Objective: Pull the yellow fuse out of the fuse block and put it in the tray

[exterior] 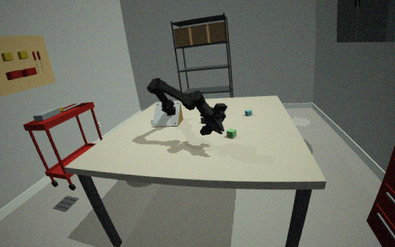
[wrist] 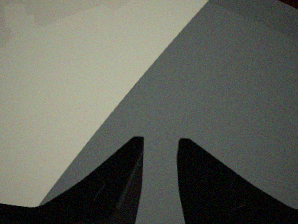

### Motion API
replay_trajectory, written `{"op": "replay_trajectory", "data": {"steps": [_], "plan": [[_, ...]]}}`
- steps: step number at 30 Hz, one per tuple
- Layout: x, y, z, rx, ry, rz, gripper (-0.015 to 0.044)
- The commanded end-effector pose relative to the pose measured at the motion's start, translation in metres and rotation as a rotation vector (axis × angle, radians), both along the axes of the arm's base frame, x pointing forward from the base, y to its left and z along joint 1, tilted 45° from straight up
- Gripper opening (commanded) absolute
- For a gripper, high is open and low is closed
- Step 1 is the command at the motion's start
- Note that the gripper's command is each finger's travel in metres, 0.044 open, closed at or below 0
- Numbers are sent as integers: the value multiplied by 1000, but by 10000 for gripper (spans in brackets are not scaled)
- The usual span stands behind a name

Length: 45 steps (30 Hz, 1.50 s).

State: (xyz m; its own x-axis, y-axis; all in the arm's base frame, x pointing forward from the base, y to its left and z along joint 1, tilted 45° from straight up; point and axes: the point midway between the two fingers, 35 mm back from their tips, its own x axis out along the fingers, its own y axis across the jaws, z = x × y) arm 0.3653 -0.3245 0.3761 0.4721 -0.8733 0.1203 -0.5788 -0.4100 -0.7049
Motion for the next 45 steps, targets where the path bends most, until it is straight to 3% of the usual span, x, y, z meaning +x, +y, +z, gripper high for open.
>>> {"op": "replay_trajectory", "data": {"steps": [1,12,23,31,45], "plan": [[25,22,-50,174,21,53,69],[53,128,-203,671,169,65,69],[-19,242,-315,917,405,-188,69],[-99,287,-339,820,531,-422,69],[-101,282,-344,816,533,-427,69]]}}
